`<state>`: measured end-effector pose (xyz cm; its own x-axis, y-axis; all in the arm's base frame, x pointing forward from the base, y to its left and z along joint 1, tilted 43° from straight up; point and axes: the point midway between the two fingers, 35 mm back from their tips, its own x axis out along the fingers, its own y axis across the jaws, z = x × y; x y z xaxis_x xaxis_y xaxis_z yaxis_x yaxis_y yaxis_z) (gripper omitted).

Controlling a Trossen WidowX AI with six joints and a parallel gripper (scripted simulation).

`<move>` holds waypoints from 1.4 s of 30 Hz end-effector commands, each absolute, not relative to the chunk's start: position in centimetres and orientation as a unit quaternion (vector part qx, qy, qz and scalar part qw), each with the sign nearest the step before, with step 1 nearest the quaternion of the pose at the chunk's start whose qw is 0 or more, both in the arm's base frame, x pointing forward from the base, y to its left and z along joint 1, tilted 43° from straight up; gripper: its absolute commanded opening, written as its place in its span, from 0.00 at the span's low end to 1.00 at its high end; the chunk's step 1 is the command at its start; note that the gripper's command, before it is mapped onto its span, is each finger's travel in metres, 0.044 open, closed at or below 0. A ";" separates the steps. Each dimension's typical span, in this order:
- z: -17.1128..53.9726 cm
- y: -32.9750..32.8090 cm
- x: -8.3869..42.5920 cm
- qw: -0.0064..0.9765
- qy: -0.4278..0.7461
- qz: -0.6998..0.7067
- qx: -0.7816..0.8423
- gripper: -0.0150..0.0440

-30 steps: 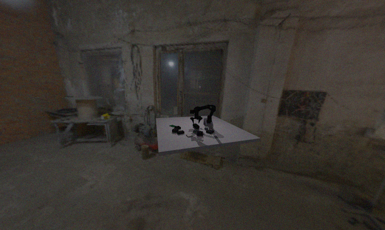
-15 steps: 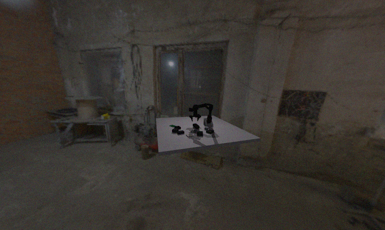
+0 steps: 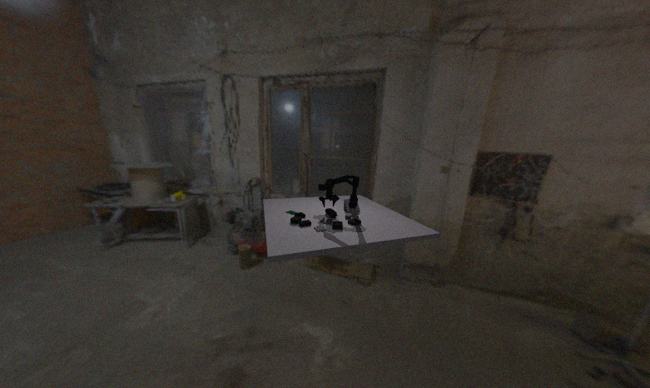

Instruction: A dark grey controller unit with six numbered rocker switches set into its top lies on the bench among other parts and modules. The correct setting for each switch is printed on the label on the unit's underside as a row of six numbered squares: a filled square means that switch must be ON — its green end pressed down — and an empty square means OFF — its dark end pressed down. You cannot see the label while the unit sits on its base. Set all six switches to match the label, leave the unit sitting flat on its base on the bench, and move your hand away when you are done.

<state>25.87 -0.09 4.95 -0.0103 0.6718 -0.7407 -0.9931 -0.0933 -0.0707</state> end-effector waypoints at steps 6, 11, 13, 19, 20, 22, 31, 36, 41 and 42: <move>3.9 1.0 25.8 0.628 0.249 0.665 -0.318 1.00; 3.3 1.6 25.8 0.628 0.249 0.665 -0.318 1.00; 3.1 1.8 25.7 0.628 0.249 0.665 -0.318 1.00; 2.4 2.5 25.6 0.628 0.248 0.666 -0.317 1.00; 2.4 2.5 25.6 0.628 0.248 0.666 -0.317 1.00; 2.4 2.5 25.6 0.628 0.248 0.666 -0.317 0.96; 2.4 2.5 25.6 0.628 0.248 0.666 -0.317 0.75; 2.4 2.5 25.6 0.628 0.248 0.666 -0.317 0.70; 2.4 2.5 25.7 0.628 0.248 0.666 -0.317 0.57; 2.4 2.6 25.7 0.628 0.248 0.666 -0.317 0.53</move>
<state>25.62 2.46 2.35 -0.0106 0.6756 -0.7372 -0.9932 -0.0924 -0.0705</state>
